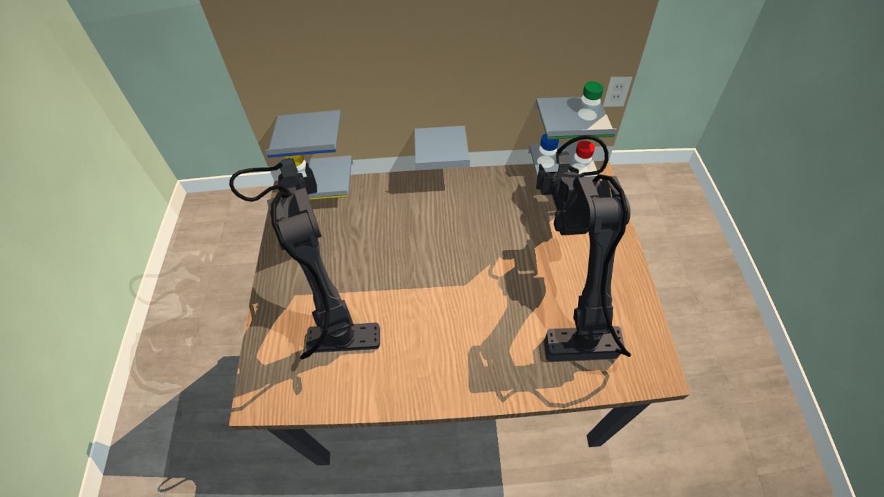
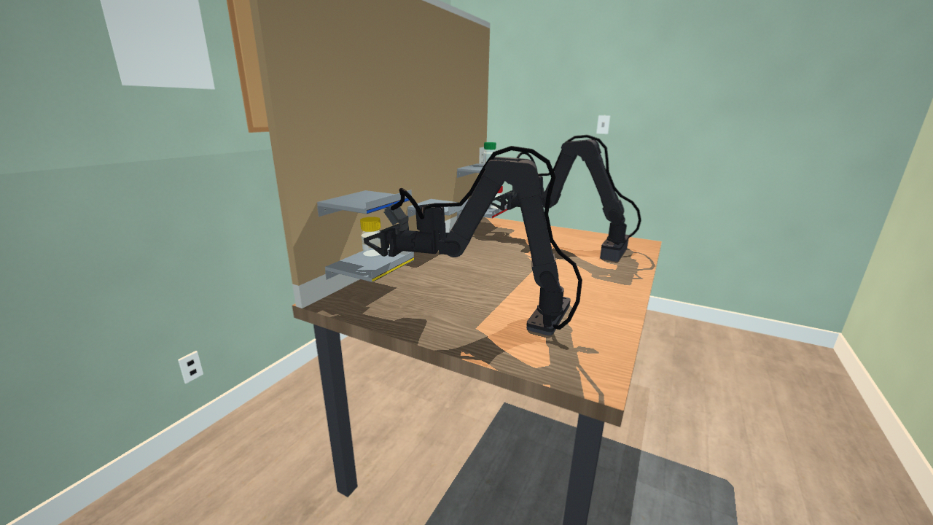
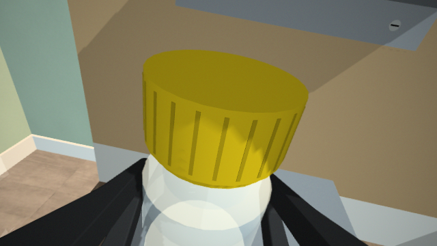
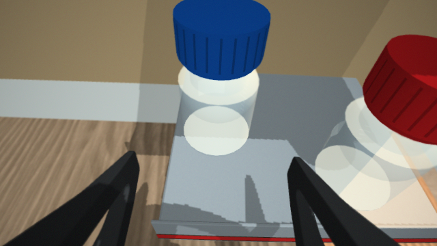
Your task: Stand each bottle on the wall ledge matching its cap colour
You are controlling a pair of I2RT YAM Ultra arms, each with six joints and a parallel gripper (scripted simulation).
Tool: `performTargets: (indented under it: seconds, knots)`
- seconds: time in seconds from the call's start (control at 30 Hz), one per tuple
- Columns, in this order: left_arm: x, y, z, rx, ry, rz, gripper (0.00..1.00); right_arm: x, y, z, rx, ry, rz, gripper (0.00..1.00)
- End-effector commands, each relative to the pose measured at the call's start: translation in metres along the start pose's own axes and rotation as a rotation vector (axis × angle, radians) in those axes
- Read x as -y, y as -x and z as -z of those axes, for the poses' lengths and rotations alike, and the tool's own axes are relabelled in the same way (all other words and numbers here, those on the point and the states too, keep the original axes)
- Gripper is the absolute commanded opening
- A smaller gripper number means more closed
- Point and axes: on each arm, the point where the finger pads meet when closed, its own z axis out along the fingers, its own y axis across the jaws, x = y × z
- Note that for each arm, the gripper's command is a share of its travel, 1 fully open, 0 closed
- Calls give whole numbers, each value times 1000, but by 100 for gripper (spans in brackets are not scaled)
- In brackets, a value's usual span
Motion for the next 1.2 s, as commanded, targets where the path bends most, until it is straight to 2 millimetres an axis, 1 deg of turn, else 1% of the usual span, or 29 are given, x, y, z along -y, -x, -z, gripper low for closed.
performTargets:
  seconds: [0.0,0.13,0.27,0.3,0.57,0.7,1.17]
  knots:
    - [1,36,-6,100,-4,-21,52,3,3,-15,8,-1,11,81]
    - [1,36,-6,100,-4,-21,52,3,2,-18,8,-2,11,81]
    - [1,36,-6,100,-4,-21,52,4,6,-20,25,-3,6,81]
    - [1,36,-6,100,-4,-21,52,4,3,-21,14,-3,6,81]
    - [1,36,-6,100,-4,-21,52,5,6,-33,10,-3,7,81]
    - [1,36,-6,100,-4,-21,52,5,6,-36,10,-4,7,81]
    - [1,36,-6,100,-4,-21,52,4,6,-57,10,-1,7,81]
